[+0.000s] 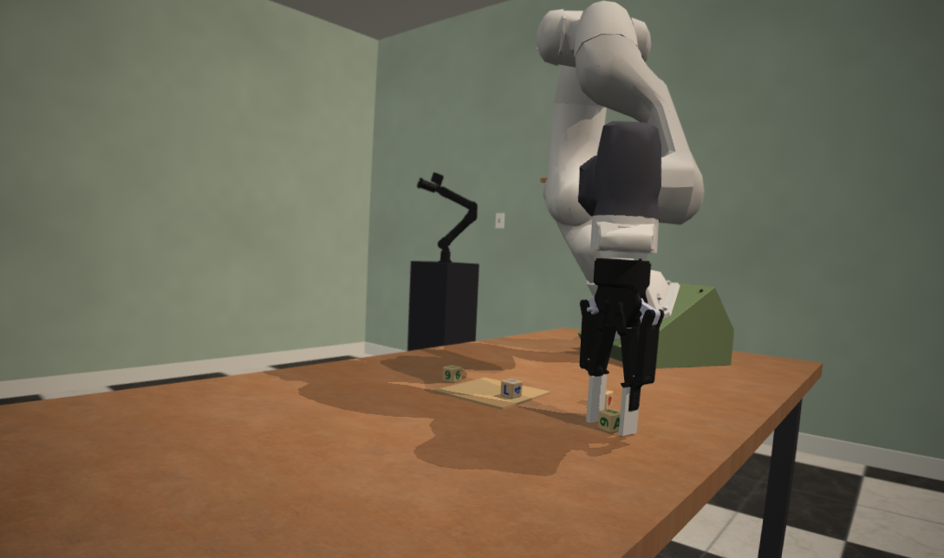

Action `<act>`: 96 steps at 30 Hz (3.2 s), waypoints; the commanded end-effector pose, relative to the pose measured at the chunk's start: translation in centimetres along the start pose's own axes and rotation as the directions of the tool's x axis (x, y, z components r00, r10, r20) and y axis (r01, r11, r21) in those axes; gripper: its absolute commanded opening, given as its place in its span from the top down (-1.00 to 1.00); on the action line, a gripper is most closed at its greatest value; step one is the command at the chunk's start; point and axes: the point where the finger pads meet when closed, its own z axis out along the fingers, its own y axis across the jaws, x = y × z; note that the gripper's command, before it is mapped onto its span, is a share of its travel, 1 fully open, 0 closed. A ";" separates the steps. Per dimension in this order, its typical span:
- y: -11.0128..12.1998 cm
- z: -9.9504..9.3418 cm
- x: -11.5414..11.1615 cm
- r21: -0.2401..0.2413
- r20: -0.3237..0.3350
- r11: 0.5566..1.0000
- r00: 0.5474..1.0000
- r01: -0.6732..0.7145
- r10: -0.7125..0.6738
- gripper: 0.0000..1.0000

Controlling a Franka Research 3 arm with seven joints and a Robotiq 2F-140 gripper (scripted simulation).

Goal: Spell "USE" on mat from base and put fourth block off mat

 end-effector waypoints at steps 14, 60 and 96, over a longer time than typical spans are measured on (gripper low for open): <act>-0.1 0.0 0.0 0.004 0.001 1.000 1.000 -0.005 0.005 0.26; -0.1 0.0 0.0 0.004 0.001 1.000 1.000 -0.005 0.005 0.74; -0.1 -10.0 0.0 0.004 0.001 1.000 1.000 -0.005 0.005 0.74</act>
